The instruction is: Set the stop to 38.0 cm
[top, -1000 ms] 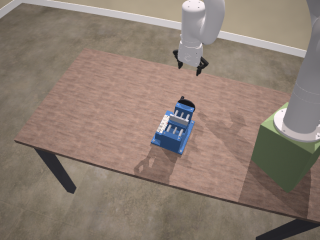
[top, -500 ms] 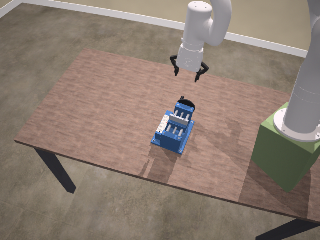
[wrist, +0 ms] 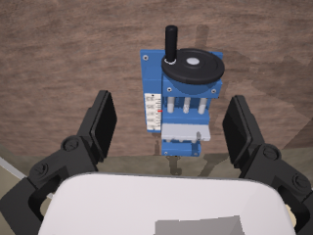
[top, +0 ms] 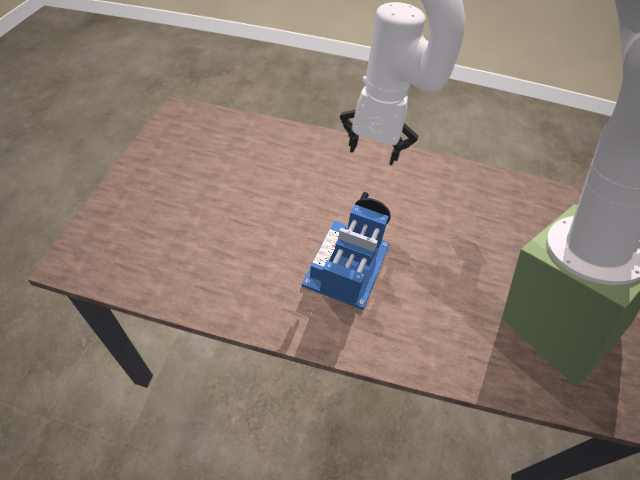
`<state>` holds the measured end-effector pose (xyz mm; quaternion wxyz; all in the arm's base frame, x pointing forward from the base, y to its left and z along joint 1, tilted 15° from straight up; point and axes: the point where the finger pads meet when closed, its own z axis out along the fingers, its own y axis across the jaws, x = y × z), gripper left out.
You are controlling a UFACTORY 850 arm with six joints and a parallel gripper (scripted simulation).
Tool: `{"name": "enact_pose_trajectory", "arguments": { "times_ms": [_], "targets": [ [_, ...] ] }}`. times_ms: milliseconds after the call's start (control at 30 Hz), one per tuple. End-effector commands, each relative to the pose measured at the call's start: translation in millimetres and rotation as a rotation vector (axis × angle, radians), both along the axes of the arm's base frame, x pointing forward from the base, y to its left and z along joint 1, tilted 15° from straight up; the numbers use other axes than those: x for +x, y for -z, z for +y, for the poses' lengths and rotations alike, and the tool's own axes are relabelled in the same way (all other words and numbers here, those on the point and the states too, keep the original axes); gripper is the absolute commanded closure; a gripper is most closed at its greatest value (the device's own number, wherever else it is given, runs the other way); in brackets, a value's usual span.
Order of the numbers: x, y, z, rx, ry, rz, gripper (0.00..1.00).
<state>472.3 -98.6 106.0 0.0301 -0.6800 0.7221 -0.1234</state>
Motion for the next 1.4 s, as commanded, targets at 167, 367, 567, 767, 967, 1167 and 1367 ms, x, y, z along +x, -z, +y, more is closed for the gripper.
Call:
{"name": "enact_pose_trajectory", "arguments": {
  "times_ms": [167, 367, 567, 767, 967, 1167, 1367],
  "targets": [
    [1, -1, 0, -0.001, 0.000, -0.002, 0.00],
    [6, 0, 11, -0.001, 0.000, -0.003, 0.43],
    [14, 0, 27, -0.001, 0.000, -0.003, 0.43],
    [14, 2, 26, -0.001, 0.000, -0.003, 0.43],
    [16, 11, 25, -0.001, 0.000, -0.003, 0.43],
    [20, 26, 23, -0.001, 0.000, -0.003, 0.43],
    [22, 36, 21, -0.001, 0.000, -0.003, 0.43]
  ]
}}
